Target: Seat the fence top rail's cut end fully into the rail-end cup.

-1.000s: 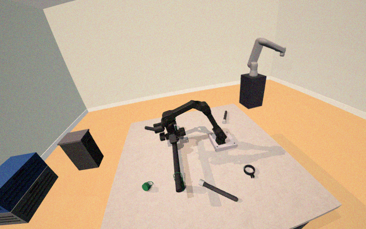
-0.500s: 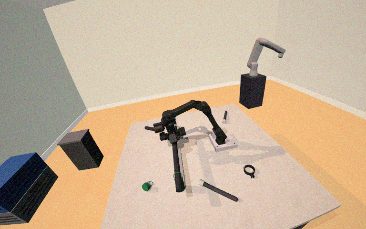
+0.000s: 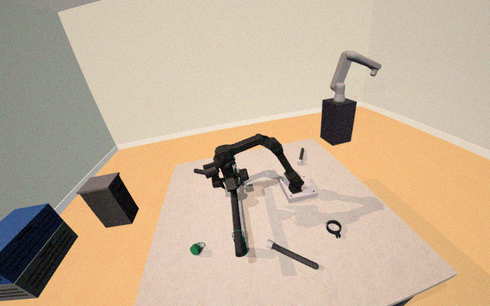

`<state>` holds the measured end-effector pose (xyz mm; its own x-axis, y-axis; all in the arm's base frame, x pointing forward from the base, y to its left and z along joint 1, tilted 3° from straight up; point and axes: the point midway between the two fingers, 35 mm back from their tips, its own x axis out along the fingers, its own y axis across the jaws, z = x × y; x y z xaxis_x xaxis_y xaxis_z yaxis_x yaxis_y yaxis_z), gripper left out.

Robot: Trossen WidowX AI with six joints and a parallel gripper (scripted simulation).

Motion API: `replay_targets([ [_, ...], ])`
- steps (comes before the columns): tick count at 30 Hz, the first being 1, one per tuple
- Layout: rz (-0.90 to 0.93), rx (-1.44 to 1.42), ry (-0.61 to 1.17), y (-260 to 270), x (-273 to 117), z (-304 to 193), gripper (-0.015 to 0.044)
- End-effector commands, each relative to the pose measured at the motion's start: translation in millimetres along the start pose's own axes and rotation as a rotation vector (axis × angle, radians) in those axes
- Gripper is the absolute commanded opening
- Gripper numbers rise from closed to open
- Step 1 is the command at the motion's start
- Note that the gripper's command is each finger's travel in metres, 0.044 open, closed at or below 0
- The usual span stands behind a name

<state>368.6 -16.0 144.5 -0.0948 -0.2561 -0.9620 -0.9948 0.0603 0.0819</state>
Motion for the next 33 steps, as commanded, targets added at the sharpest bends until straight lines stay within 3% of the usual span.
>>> replay_targets([
  [1,-0.016,-0.002,-0.001,0.7,-7.6,-0.8,0.0440],
  [6,-0.082,-0.014,-0.005,5.3,-39.7,-0.7,0.0440],
  [33,-0.082,-0.014,-0.005,5.3,-39.7,-0.7,0.0440],
])
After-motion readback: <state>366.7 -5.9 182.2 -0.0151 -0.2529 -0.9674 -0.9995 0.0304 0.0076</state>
